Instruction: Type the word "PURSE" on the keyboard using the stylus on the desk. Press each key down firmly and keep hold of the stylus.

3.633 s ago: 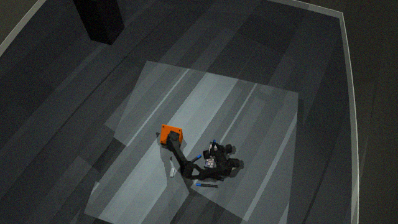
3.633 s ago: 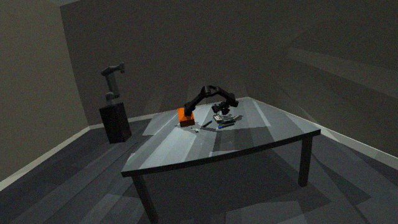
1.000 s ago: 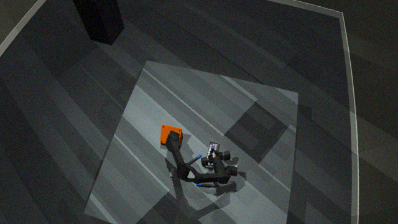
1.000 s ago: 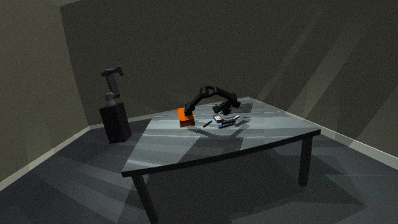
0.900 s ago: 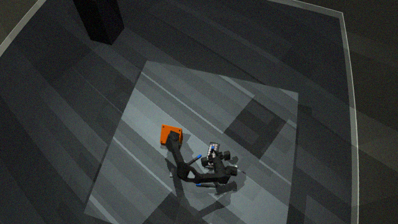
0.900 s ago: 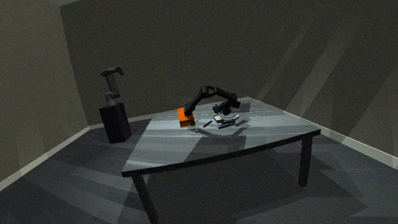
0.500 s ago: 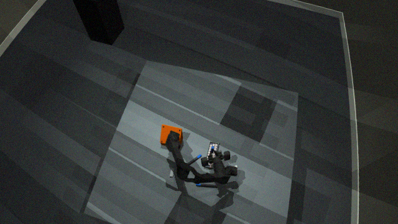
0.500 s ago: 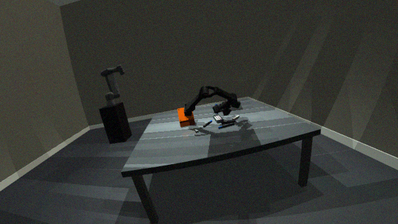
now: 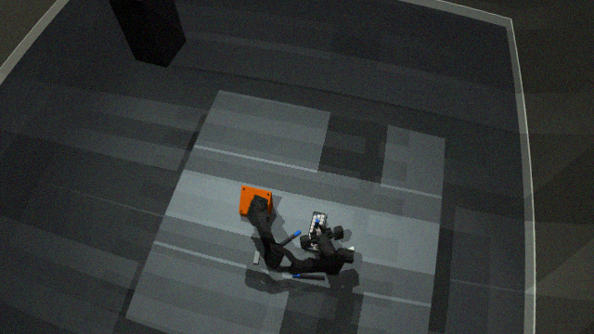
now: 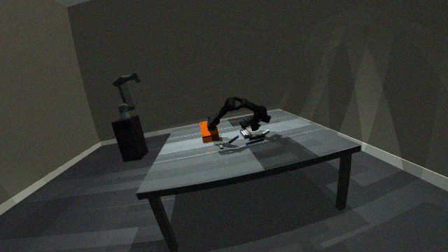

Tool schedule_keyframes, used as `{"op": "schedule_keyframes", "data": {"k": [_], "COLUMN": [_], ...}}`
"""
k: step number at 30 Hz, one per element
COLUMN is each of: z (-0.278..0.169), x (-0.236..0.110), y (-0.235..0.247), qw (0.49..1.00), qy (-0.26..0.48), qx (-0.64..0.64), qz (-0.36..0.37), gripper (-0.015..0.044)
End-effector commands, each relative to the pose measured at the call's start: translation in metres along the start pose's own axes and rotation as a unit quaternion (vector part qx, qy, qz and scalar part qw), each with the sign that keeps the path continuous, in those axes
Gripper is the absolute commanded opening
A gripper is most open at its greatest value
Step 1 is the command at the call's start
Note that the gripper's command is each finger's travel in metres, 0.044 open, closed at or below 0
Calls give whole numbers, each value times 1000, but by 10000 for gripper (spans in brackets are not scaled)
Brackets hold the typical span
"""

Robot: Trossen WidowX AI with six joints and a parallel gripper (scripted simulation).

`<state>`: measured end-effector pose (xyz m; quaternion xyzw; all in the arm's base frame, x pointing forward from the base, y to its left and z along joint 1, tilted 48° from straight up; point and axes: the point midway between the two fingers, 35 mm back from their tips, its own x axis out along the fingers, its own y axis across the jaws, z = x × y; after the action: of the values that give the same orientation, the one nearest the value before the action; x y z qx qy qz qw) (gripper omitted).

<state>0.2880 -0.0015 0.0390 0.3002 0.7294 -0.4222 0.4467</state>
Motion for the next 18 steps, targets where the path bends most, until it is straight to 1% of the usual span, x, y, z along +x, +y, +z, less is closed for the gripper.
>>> {"op": "schedule_keyframes", "data": {"k": [1, 18], "z": [1, 8], "x": [1, 5], "y": [0, 0], "qw": [1000, 1000], "qy": [-1, -1], "qx": [-3, -3], "qz": [-1, -1], "gripper": [81, 81]}}
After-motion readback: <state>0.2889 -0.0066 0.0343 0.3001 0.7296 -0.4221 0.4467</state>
